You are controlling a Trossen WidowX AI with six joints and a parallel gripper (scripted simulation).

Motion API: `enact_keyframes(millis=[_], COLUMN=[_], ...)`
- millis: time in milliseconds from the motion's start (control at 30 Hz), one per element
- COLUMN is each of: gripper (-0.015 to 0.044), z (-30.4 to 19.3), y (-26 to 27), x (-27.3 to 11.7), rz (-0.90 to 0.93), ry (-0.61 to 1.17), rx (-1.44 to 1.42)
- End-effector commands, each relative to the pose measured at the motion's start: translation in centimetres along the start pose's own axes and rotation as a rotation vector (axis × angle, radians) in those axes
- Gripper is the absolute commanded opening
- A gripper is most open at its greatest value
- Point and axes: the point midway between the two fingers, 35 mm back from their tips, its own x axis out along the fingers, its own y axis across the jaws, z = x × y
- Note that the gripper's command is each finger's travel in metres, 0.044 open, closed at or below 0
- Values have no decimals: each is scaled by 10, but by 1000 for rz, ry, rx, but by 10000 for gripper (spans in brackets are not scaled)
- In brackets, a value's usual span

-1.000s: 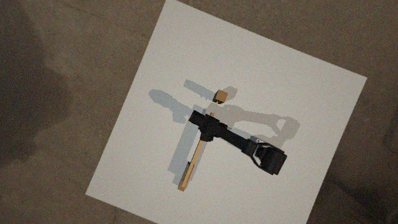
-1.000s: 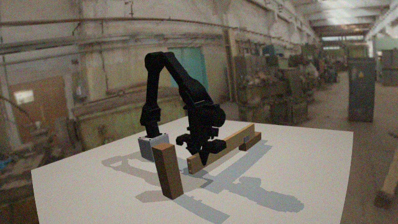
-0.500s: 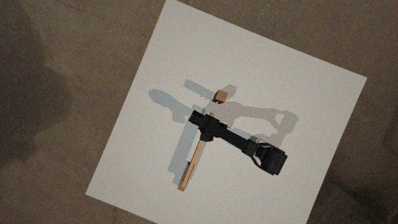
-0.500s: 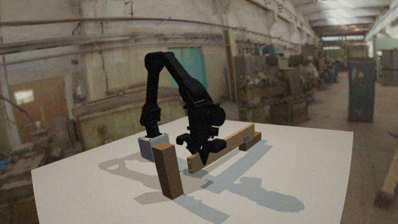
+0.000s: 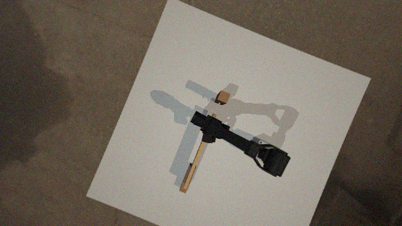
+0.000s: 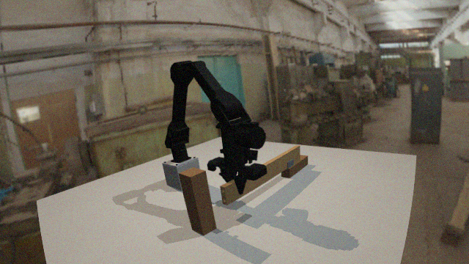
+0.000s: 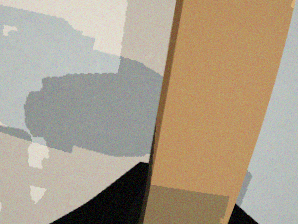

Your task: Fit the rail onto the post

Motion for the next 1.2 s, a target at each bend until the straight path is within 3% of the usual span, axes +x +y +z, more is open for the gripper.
enact_keyframes(millis=[0, 1167], gripper=[0, 0], z=[0, -2], y=[0, 1], x=[-1, -1], rz=[0, 0], ry=[-2, -2], rx=[0, 0])
